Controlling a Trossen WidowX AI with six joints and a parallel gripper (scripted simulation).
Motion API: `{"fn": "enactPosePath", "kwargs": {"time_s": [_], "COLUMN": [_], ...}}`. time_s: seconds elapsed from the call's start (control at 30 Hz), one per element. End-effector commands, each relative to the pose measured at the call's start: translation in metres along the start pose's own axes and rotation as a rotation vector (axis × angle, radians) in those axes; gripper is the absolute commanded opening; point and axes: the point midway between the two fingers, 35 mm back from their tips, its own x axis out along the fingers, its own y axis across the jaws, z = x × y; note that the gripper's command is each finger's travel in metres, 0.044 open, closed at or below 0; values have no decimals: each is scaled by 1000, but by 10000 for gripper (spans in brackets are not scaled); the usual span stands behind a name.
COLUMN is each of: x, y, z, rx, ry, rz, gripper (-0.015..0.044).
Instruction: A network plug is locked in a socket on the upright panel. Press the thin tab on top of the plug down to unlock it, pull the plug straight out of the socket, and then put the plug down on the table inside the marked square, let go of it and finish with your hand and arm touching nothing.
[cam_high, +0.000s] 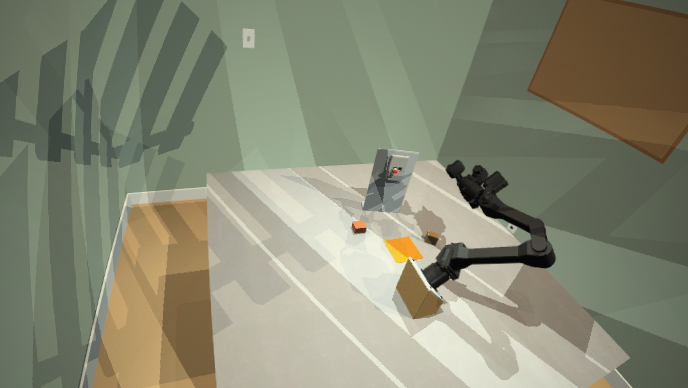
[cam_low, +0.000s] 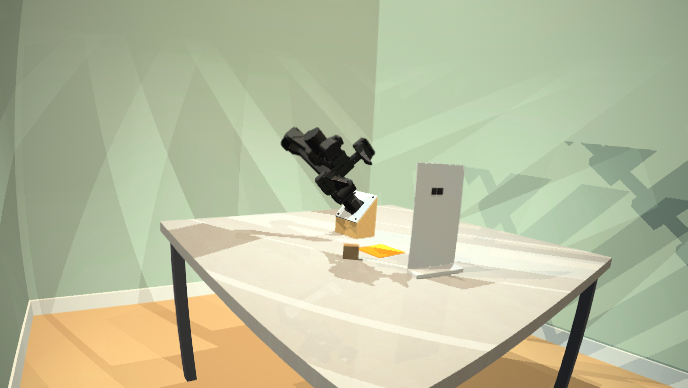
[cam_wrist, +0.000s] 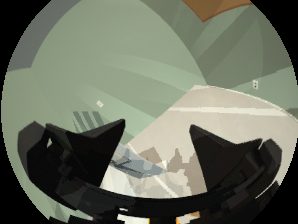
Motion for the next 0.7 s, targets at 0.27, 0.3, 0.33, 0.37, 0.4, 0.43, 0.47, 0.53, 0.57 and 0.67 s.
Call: {"fn": "enactPosePath", "kwargs": {"time_s": [0.27, 0.3, 0.33, 0.37, 0.4, 0.43, 0.47, 0.53, 0.57, 0.67], "x": [19, 20, 22, 23, 23, 24, 24, 24, 24, 21], "y": [27, 31, 35, 39, 43, 46, 50, 58, 62, 73], "z": [-40, -46, -51, -57, -62, -67, -73, -83, -89, -104], "rx": [137, 155, 173, 191, 209, 227, 245, 280, 298, 351], "ry": [11, 13, 15, 17, 19, 22, 24, 29, 31, 39], "rz": [36, 41, 45, 50, 55, 59, 64, 73, 77, 90], "gripper": [164, 156, 156, 156, 156, 156, 156, 156, 156, 156]}}
